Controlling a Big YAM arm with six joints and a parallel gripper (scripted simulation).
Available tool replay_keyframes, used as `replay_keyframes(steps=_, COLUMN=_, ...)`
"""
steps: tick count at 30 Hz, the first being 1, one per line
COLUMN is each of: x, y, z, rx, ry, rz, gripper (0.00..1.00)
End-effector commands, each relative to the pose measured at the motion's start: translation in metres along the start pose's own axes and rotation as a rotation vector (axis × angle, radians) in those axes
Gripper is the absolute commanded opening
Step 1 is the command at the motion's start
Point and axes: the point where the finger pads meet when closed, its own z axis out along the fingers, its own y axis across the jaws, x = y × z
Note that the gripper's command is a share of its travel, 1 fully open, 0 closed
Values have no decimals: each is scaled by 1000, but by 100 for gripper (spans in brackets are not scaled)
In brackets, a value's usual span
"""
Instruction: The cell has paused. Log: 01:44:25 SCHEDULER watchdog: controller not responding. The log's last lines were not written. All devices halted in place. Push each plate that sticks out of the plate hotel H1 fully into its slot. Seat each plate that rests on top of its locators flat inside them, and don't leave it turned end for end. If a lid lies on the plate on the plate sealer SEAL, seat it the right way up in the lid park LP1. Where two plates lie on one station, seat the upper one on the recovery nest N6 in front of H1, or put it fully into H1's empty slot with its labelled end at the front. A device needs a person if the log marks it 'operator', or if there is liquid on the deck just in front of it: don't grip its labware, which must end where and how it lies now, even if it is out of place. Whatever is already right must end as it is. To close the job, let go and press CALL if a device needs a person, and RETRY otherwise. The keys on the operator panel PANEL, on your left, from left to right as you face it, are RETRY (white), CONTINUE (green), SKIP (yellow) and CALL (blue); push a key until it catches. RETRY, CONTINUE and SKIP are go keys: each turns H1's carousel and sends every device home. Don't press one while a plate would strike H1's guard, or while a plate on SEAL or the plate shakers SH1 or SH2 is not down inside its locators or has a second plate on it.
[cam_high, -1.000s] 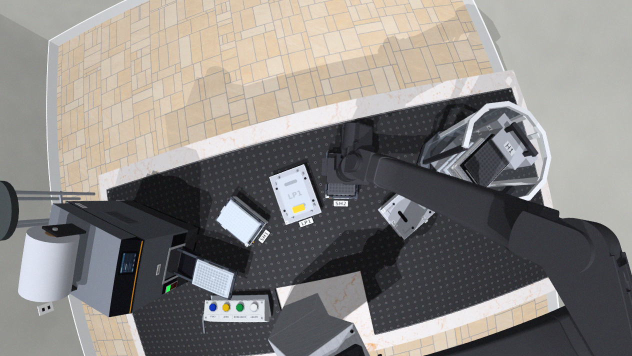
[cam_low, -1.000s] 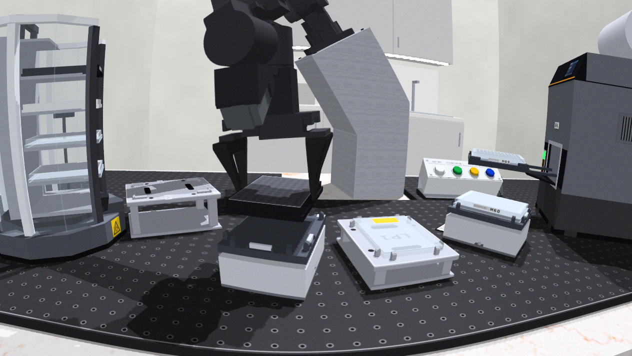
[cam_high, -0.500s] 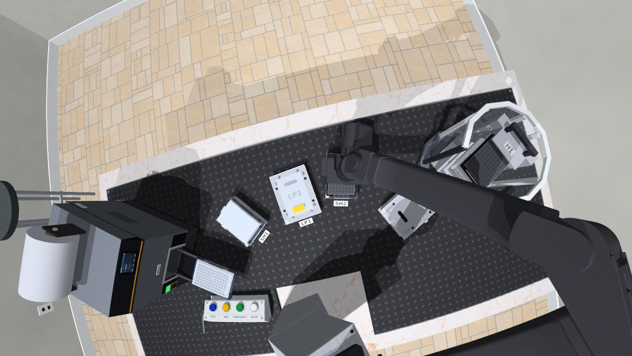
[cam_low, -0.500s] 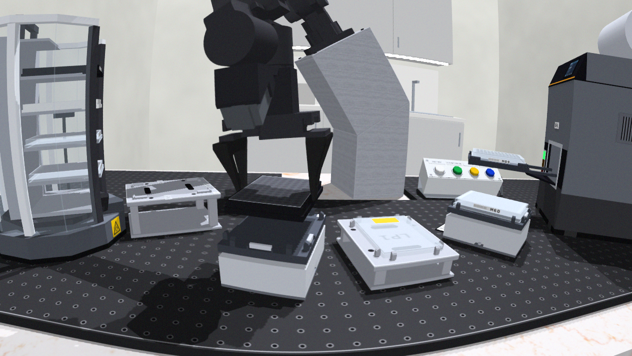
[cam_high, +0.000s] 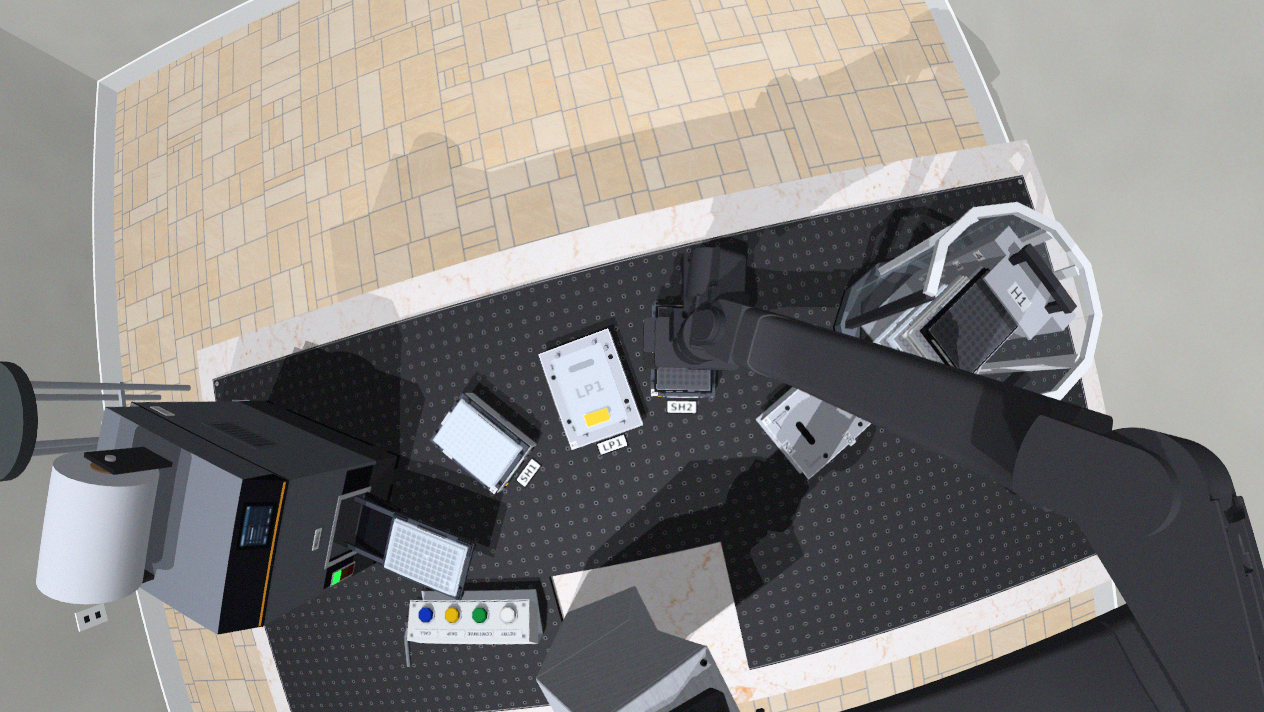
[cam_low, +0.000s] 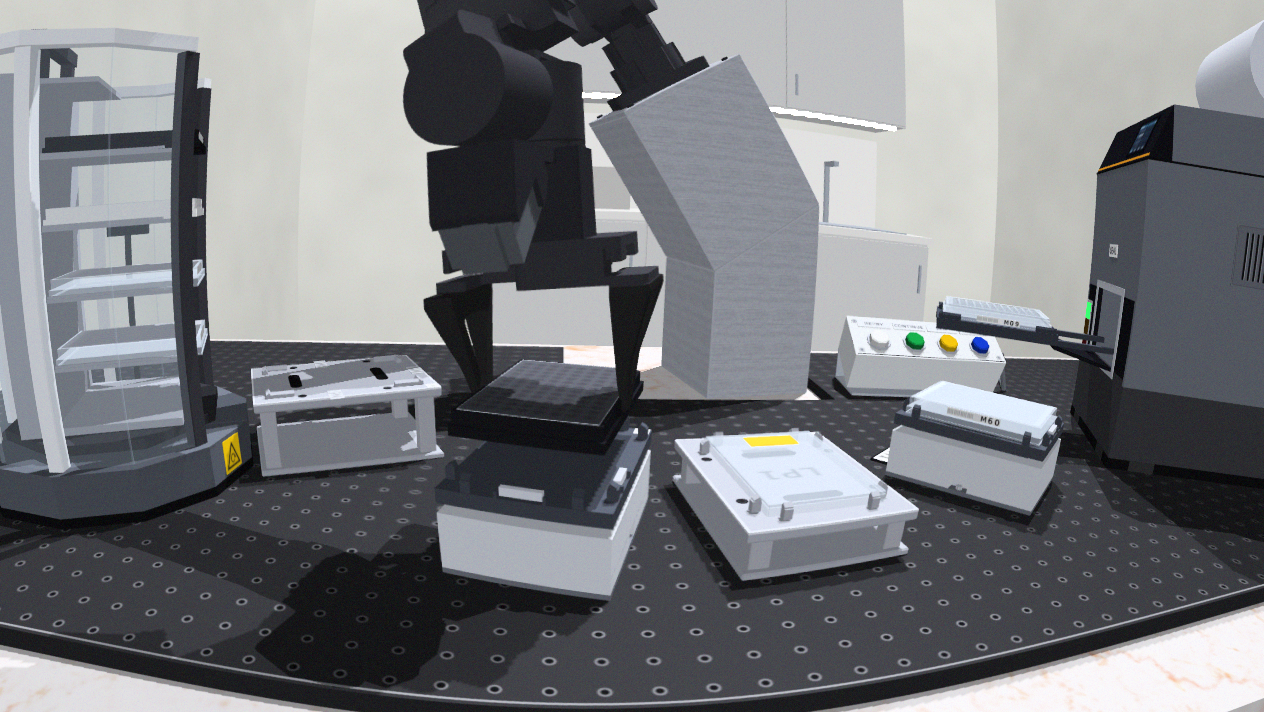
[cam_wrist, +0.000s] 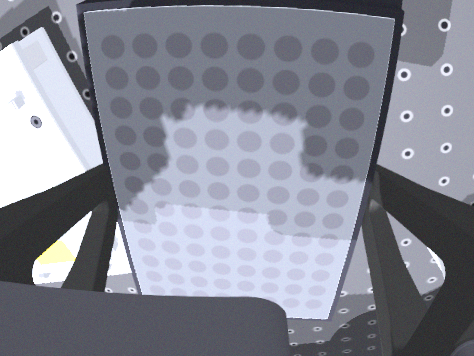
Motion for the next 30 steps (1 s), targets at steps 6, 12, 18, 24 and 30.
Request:
replay_keyframes(steps=6, x=-13, y=-10, z=3, rx=3, ry=-24, rz=13, gripper=84)
replay_keyframes(steps=12, x=-12, y=-11, z=6, rx=3, ry=-21, rz=12, gripper=84)
replay_keyframes(steps=18, x=-7, y=-8, z=14, rx=1, ry=-9, rz=7, gripper=84)
replay_keyframes(steps=24, x=-8, y=-3, z=6, rx=0, ry=-15, rz=3, gripper=84)
replay_keyframes(steps=30, x=-8, y=-3, z=6, rx=0, ry=-15, rz=3, gripper=84)
